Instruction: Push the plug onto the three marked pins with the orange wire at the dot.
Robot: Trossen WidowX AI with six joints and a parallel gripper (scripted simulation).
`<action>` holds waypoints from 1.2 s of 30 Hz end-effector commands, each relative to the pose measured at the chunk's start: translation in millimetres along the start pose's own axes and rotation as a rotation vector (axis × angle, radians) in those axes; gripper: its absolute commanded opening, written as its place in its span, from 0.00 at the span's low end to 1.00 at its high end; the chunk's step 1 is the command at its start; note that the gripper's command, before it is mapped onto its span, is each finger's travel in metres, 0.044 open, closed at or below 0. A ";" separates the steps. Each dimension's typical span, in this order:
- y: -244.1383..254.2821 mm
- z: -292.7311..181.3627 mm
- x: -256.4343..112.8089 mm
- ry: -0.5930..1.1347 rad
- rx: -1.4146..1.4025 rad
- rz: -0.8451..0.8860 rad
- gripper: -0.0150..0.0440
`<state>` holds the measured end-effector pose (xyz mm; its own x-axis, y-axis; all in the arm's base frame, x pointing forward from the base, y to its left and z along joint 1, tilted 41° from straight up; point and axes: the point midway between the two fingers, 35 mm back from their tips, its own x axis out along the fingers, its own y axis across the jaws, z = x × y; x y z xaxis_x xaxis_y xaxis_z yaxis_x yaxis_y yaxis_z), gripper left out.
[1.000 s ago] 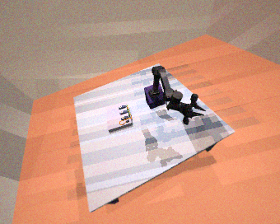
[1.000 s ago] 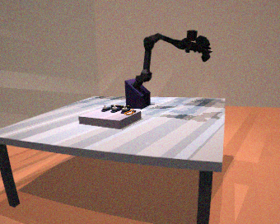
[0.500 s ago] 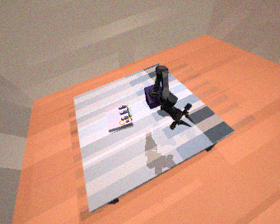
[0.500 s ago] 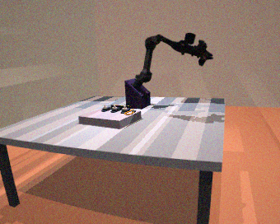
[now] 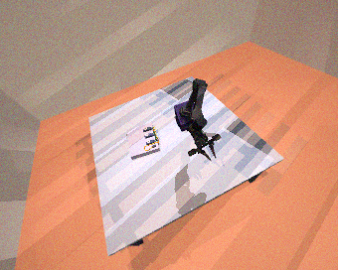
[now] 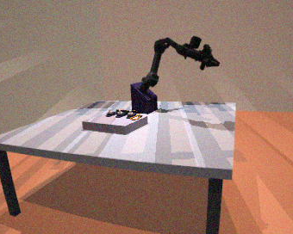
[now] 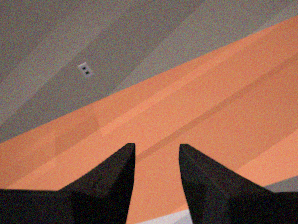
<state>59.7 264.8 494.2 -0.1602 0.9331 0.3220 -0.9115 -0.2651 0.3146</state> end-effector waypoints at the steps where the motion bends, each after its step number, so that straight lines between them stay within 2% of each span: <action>1: -23.2 2.2 -9.1 -0.032 -0.047 -0.101 0.45; 17: -112.3 12.3 -63.2 -0.118 -0.224 -0.514 0.45; 36: -188.5 21.5 -167.7 -0.161 -0.415 -1.030 0.45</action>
<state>255.8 169.0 408.8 0.7107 0.6698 0.2151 -0.7034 0.6812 0.2030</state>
